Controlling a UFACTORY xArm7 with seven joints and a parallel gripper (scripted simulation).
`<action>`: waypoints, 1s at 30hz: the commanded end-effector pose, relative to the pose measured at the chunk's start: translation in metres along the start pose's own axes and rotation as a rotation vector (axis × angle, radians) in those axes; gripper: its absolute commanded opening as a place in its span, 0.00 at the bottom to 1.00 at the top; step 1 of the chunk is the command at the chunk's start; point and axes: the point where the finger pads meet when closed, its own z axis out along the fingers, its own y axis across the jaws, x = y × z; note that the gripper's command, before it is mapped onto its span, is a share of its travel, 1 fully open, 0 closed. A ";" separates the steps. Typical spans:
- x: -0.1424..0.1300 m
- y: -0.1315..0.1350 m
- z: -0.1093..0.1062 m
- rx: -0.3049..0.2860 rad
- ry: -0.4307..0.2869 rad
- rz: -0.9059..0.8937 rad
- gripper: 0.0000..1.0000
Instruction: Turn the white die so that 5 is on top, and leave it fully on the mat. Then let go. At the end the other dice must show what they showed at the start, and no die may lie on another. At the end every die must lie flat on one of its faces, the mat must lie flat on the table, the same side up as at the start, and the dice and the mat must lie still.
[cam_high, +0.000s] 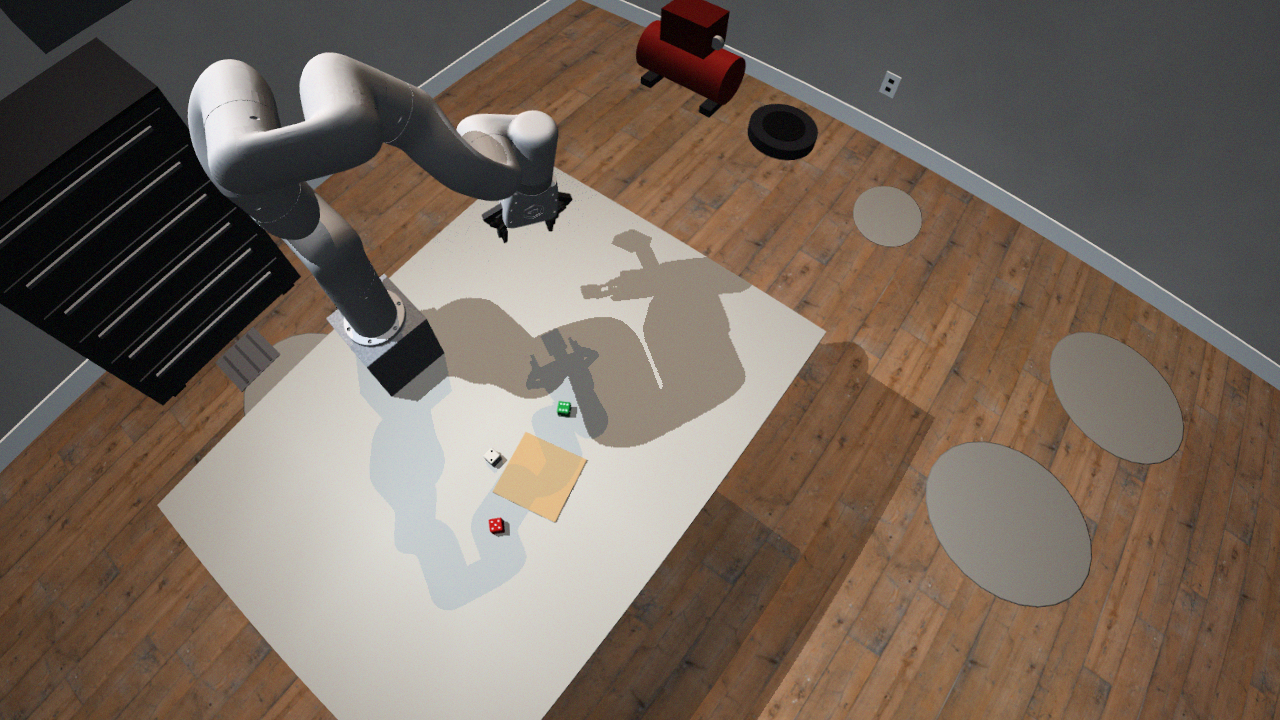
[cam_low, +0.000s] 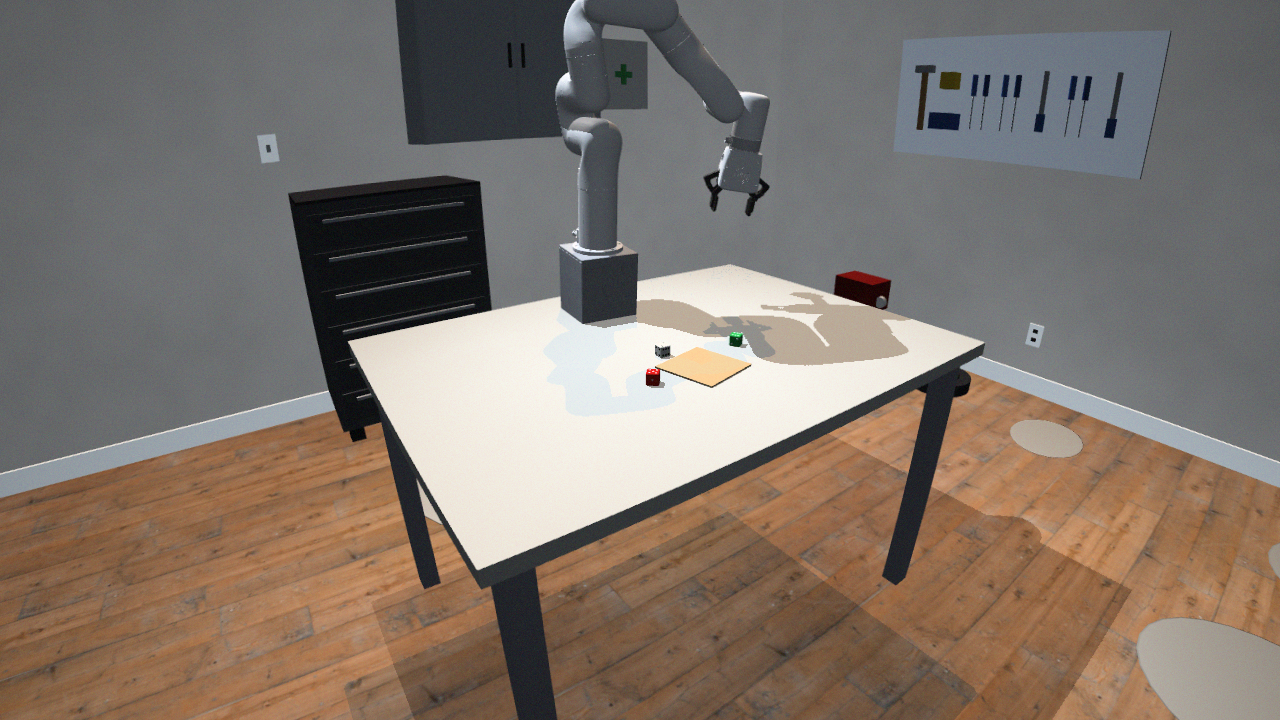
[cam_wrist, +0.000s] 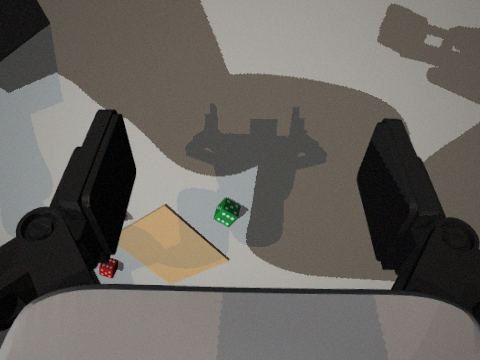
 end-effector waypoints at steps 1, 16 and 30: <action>-0.062 0.021 0.011 -0.023 0.071 0.157 1.00; -0.171 0.014 0.025 -0.083 0.107 0.395 1.00; -0.225 -0.003 0.032 -0.114 0.106 0.512 1.00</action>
